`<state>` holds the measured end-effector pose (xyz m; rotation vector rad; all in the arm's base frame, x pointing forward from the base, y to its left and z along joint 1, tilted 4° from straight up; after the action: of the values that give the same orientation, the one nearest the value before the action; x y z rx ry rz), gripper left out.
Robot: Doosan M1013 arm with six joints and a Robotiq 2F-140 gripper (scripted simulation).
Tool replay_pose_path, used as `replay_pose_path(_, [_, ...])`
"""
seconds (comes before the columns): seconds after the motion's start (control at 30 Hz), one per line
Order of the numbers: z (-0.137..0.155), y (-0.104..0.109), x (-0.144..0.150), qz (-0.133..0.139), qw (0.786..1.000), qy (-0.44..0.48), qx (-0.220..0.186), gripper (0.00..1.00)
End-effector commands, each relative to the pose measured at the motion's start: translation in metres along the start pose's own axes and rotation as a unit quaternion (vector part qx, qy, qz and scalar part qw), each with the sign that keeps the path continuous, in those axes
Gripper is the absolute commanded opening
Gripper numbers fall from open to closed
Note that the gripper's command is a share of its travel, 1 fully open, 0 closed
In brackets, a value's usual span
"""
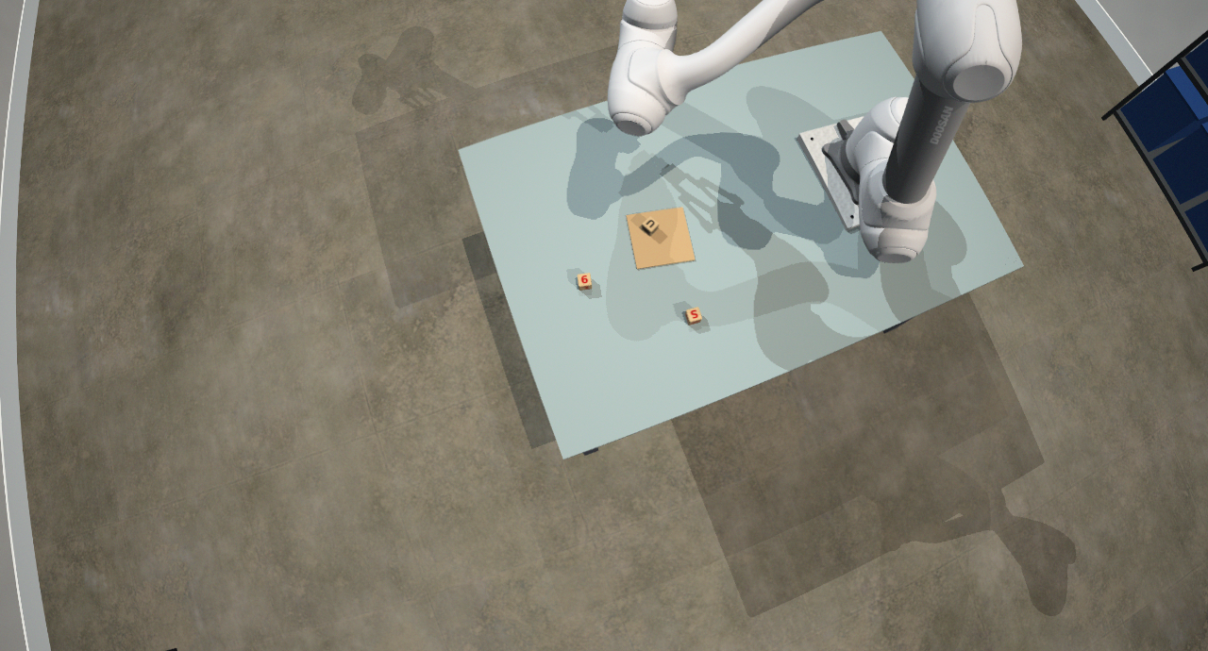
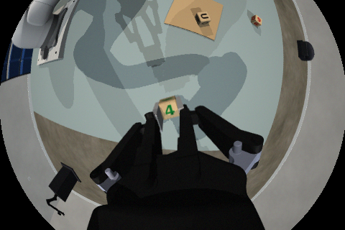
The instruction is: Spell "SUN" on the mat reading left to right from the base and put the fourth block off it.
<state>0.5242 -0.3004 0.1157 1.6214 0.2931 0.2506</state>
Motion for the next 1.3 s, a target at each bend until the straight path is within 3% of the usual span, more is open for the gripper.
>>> replay_pose_path(0.0, [0.001, 0.002, 0.000, -0.001, 0.999, 0.043, -0.003, 0.16])
replay_pose_path(0.27, [0.001, -0.007, -0.001, -0.001, 0.982, 0.188, -0.003, 0.16])
replay_pose_path(0.33, [0.001, -0.007, -0.001, -0.001, 0.982, 0.188, -0.003, 0.16])
replay_pose_path(0.83, [0.002, -0.024, -0.002, -0.002, 0.899, 0.438, -0.003, 0.16])
replay_pose_path(0.9, [0.002, -0.024, -0.002, -0.002, 0.899, 0.438, -0.003, 0.16])
replay_pose_path(0.93, [0.002, -0.027, -0.002, -0.002, 0.881, 0.472, -0.002, 0.16])
replay_pose_path(1.27, [0.002, -0.036, -0.003, -0.002, 0.803, 0.596, -0.002, 0.16])
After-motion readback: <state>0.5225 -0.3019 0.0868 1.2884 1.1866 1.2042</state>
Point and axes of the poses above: the point where the finger pads meet when closed, its own y axis back along the fingers, its own x axis across the jaws, z = x × y, the point moved 4 cm from there along y, back along the fingers, and after that the axes turned 3 degrees about y, right-handed, at the moved point
